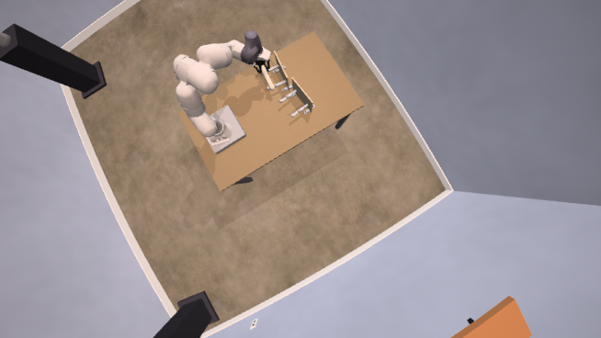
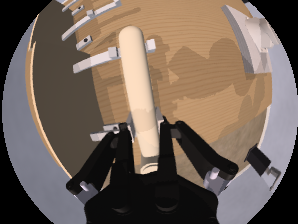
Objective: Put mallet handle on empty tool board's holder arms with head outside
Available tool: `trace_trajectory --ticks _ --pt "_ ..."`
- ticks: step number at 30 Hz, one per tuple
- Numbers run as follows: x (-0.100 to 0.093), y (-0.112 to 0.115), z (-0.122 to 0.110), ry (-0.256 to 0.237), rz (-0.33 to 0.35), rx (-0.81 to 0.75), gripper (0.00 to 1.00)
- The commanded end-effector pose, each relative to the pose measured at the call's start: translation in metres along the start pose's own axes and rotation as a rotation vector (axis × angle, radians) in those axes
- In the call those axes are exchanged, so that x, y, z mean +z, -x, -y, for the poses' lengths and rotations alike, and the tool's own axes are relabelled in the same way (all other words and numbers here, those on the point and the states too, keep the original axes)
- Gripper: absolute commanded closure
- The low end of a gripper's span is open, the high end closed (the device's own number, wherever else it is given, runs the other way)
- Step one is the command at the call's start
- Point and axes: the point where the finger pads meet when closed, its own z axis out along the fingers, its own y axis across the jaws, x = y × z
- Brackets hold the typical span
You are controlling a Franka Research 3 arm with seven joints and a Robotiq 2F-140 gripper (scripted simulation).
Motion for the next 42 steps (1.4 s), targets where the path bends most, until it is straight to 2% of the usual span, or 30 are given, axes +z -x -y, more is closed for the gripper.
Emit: trace_trajectory --ticks 1,7,8,42 --pt "0.0000 0.0004 0.0022 -0.005 0.002 0.005 1.00" --pt "0.0000 0.0004 0.0022 -0.005 0.002 0.005 1.00" --pt "0.0000 0.0004 0.0022 -0.005 0.002 0.005 0.00" --pt "-0.0010 0.0004 0.0022 -0.005 0.002 0.005 0.00"
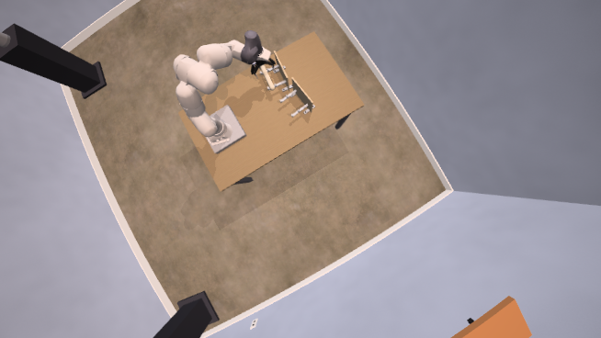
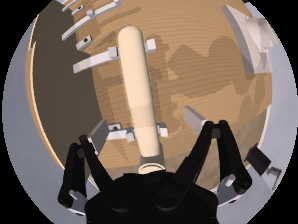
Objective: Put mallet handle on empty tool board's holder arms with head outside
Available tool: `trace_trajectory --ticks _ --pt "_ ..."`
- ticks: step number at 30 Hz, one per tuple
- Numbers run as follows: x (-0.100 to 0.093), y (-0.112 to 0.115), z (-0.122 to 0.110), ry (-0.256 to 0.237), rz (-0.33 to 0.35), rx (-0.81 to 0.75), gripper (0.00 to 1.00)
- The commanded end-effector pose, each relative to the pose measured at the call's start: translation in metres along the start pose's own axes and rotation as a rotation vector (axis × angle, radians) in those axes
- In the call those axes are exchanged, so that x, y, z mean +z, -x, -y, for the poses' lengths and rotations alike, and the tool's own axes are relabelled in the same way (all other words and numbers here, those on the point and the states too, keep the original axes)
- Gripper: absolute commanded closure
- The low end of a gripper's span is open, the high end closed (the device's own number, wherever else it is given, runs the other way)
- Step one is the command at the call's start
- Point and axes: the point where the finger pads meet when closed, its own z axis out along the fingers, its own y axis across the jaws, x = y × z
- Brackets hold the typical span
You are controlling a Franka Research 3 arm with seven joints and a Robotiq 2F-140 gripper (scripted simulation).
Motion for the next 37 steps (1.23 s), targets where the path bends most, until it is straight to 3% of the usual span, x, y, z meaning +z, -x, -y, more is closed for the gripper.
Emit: trace_trajectory --ticks 1,3,5,7,10,37 --pt "-0.007 0.000 0.002 -0.004 0.001 0.005 0.00" --pt "-0.035 0.000 0.001 -0.004 0.002 0.004 0.00" --pt "-0.035 0.000 0.001 -0.004 0.002 0.004 0.00" --pt "-0.071 0.000 0.001 -0.004 0.001 0.004 0.00" --pt "-0.099 0.000 0.002 -0.004 0.001 0.005 0.00" --pt "-0.100 0.000 0.002 -0.004 0.001 0.005 0.00"
